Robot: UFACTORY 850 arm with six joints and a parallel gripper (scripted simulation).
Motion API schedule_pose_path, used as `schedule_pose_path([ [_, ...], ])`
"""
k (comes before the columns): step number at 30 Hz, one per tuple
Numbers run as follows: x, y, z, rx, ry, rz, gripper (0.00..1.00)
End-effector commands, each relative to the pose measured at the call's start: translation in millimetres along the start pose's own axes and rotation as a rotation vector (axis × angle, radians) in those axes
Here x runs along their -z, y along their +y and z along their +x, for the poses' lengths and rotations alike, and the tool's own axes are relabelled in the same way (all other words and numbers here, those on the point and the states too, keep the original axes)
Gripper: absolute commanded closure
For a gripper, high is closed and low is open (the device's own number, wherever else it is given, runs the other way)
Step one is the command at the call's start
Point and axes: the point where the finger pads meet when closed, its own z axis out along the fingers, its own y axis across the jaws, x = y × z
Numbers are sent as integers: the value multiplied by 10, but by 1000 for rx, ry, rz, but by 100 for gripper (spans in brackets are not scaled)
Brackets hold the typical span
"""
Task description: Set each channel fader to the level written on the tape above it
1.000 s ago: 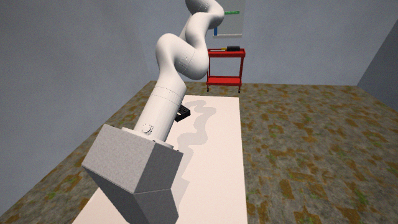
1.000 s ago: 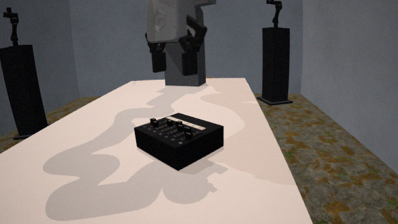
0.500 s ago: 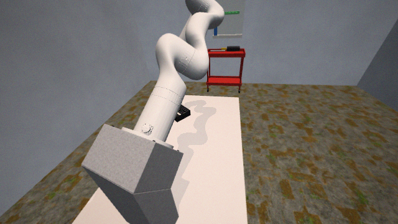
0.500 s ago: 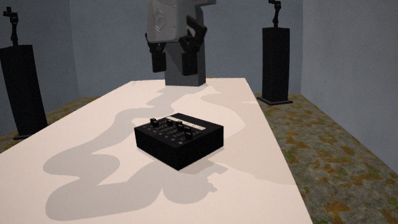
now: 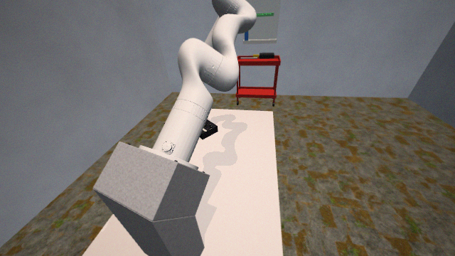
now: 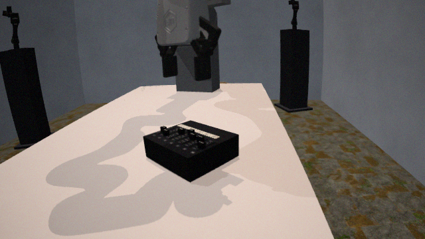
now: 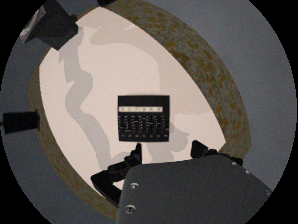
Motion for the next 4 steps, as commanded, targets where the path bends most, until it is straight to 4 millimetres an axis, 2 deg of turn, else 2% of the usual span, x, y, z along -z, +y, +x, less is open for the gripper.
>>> schedule_pose_path([
  [1,5,5,-4,-1,-1,-1,0],
  [4,5,5,-4,-1,-1,-1,0],
])
